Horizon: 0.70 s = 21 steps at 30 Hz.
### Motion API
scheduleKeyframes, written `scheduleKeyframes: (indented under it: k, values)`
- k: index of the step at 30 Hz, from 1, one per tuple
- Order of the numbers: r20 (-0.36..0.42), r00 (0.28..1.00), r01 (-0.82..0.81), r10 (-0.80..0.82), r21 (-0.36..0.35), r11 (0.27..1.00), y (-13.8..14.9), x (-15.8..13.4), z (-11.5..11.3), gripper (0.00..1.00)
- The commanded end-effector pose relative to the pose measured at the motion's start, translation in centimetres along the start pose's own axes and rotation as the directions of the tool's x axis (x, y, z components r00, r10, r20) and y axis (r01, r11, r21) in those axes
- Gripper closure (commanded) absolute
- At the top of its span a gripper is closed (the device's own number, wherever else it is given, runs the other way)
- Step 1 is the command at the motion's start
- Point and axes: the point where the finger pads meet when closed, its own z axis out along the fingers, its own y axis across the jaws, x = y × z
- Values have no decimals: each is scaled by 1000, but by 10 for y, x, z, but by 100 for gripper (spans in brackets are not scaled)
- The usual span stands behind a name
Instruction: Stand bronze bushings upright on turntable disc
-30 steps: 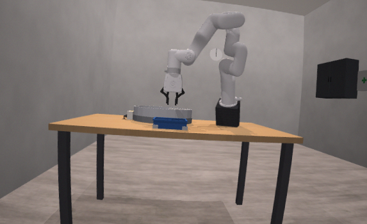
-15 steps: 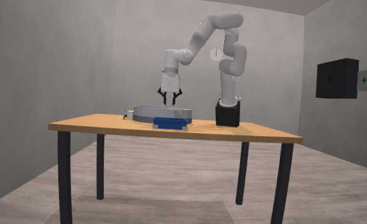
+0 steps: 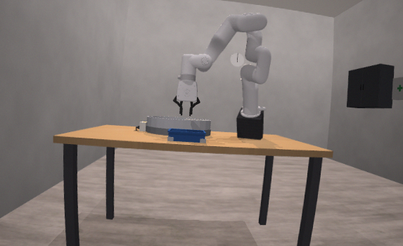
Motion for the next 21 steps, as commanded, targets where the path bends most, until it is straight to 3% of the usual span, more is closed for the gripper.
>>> scheduleKeyframes:
  k: [1,6,15,21]
  values:
    - [1,1000,-2,2,3,1000,-1,0,-1,59]
    - [1,1000,-29,29,3,1000,1,11,-1,59]
    - [3,983,-182,182,4,983,10,72,-1,59]
    - [3,981,-195,195,4,981,11,78,-1,59]
